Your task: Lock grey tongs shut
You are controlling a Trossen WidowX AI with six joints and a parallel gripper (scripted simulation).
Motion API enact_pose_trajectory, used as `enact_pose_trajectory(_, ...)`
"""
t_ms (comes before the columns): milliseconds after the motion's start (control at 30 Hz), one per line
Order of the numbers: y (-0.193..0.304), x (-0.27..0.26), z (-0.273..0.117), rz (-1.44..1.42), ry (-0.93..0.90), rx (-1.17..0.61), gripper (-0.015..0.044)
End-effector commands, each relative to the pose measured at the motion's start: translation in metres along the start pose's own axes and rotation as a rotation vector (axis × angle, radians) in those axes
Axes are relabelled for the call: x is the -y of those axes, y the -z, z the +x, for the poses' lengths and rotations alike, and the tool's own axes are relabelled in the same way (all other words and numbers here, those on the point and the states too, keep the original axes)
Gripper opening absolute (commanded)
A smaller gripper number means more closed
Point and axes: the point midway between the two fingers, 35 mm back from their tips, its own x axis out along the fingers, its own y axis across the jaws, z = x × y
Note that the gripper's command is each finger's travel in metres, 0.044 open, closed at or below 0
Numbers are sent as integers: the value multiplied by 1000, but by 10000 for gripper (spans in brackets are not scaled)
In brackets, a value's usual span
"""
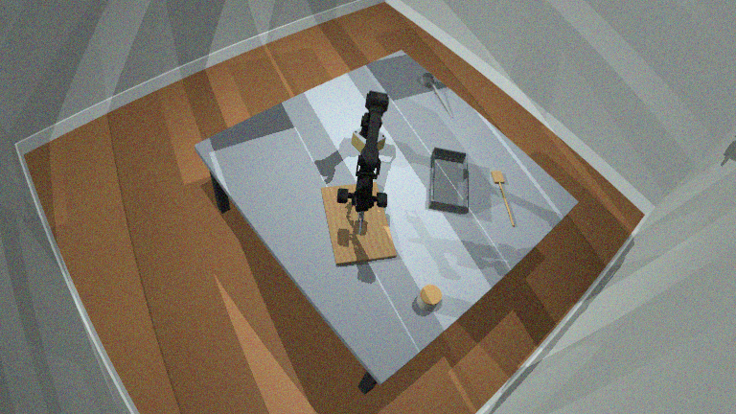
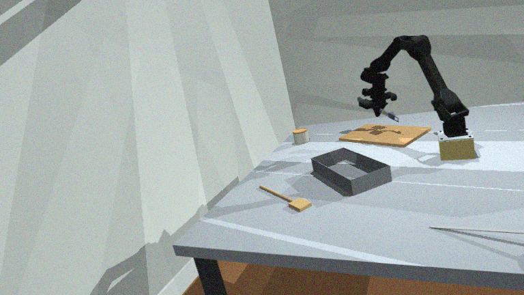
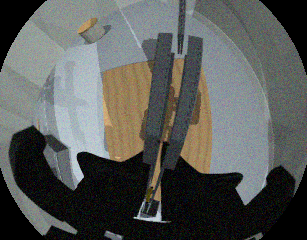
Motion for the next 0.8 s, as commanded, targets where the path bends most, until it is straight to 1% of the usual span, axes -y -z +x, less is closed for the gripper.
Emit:
enact_pose_trajectory(0, -1, 0, -4, -8, 5, -48, -150)
enact_pose_trajectory(467, 10, -1, -15, -17, 9, -242, -150)
enact_pose_trajectory(767, 11, -1, -15, -17, 9, -251, -150)
